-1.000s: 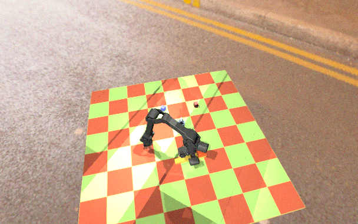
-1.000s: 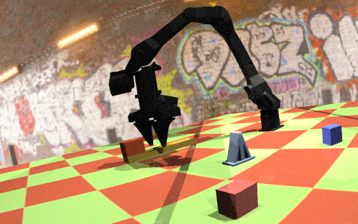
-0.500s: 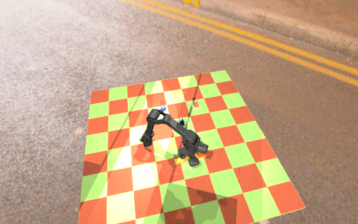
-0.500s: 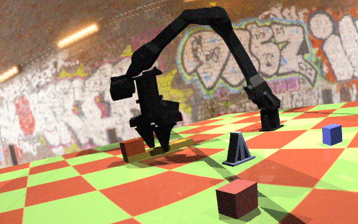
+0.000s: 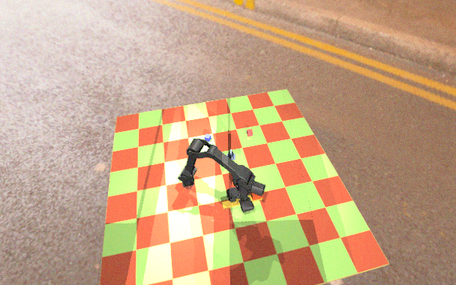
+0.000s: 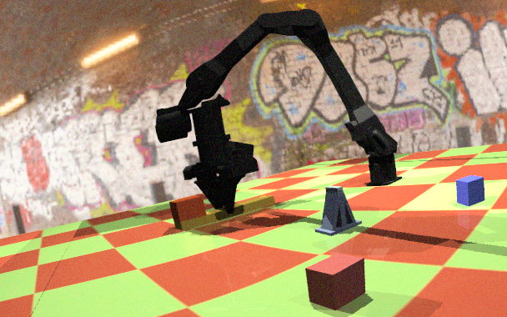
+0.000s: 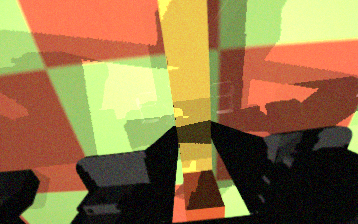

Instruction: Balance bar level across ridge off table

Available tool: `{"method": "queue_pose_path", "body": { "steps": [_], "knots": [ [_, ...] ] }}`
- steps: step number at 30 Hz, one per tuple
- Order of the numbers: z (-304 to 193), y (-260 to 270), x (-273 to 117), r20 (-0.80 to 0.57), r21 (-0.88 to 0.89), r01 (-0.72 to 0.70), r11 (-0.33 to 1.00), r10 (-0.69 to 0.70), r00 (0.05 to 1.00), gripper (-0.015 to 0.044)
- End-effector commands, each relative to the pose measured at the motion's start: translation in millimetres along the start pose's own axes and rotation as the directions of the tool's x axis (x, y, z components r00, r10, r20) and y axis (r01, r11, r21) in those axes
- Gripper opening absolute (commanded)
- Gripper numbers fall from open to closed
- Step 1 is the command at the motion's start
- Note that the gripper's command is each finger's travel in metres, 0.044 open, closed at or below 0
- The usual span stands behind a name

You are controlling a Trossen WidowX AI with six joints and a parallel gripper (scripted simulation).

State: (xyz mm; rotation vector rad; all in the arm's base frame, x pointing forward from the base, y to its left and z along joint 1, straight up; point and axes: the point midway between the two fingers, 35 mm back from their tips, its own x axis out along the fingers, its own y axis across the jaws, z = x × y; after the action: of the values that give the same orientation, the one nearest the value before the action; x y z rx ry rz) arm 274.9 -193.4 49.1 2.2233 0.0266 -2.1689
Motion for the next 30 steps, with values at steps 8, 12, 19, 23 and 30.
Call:
{"method": "queue_pose_path", "body": {
  "steps": [8,12,19,23,30],
  "knots": [
    [-1,1,-6,0.0,0.0,0.0,1.0,0.0,1.0,0.0],
    [-2,2,-16,0.0,0.001,0.0,1.0,0.0,1.0,0.0],
    [-4,3,-34,0.001,0.001,-0.001,1.0,0.001,1.0,0.0],
    [-4,3,-45,0.001,0.002,-0.001,1.0,0.001,1.0,0.0],
    [-4,3,-62,0.001,0.003,-0.002,1.0,0.002,1.0,0.0]
  ]
}}
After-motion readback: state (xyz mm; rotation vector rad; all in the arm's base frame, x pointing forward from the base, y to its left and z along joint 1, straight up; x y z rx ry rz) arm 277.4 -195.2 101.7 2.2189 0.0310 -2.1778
